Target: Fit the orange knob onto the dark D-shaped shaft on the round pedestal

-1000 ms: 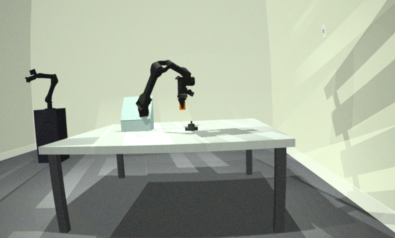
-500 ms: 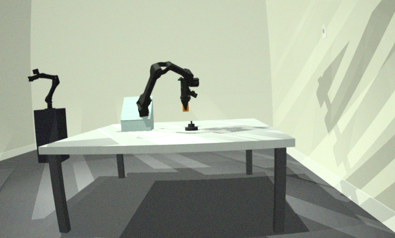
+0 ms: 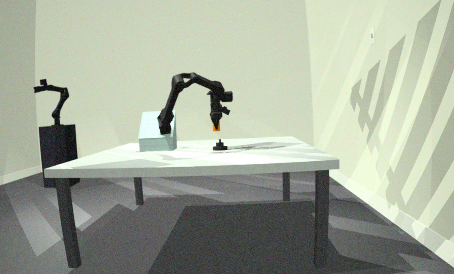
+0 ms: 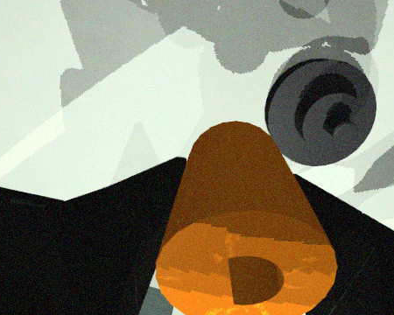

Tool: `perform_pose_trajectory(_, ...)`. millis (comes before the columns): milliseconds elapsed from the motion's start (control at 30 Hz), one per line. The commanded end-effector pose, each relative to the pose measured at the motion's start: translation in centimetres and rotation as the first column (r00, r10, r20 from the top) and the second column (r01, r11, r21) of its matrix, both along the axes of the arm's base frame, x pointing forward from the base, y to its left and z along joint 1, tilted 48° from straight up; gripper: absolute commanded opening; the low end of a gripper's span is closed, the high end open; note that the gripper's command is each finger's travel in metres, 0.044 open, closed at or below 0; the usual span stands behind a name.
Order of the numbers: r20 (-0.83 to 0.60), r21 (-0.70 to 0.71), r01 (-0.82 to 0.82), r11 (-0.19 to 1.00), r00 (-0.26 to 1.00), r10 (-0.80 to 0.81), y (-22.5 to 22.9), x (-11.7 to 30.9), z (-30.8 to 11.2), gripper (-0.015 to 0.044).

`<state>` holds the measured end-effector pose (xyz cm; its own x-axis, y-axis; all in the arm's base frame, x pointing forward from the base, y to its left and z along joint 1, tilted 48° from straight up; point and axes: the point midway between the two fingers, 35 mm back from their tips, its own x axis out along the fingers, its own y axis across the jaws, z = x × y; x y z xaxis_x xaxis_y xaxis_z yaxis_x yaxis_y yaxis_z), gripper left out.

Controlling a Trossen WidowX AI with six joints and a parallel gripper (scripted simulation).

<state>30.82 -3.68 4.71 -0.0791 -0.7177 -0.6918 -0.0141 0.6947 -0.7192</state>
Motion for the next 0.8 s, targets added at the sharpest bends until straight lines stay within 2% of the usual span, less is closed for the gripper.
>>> perform_pose_trajectory(0,0.016,-0.002,-0.008,1.000,1.000,0.008,-0.9,0.5,1.0,0.0000)
perform_pose_trajectory(767,0.013,-0.031,0.000,1.000,1.000,0.000,-6.2,1.1,3.5,0.0000)
